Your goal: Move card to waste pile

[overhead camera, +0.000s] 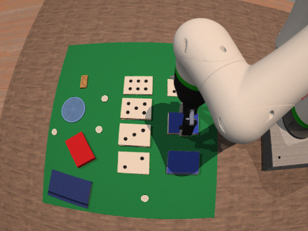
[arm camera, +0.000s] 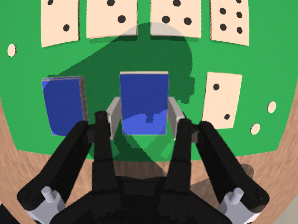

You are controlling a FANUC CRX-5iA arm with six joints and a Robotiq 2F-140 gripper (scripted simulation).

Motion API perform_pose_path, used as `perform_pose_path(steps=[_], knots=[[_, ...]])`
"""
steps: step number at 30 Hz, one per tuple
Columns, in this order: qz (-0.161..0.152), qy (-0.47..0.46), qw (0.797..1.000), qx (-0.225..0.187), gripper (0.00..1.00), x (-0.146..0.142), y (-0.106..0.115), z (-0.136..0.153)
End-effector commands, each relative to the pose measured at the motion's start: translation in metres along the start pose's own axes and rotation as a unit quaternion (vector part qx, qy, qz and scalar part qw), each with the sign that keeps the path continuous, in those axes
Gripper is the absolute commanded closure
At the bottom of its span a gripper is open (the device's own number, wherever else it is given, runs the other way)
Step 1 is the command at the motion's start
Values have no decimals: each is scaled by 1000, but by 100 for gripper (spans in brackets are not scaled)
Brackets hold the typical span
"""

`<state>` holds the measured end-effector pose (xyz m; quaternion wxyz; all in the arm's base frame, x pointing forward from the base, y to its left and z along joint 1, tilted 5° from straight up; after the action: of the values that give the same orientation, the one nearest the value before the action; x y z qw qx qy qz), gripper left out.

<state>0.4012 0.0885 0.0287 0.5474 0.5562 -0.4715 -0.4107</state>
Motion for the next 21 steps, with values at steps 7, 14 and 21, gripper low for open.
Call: perform_pose_path(steps=[7, 14, 21], knots=[[0, 0, 1000, 0, 57, 0, 0, 0], [0, 0, 1000, 0, 50, 0, 0, 0], [0, 0, 1000, 0, 50, 0, 0, 0]])
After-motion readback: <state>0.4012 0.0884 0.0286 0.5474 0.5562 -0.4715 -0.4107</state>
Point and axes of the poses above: the point where the finger pads meet when closed, its own y axis back along the fingers, its own x axis across the jaws, z = x × y, the point moved 3 cm from there along y, back along the fingers, and after that the axes turned 1 degree about y, right-handed, at the moved point
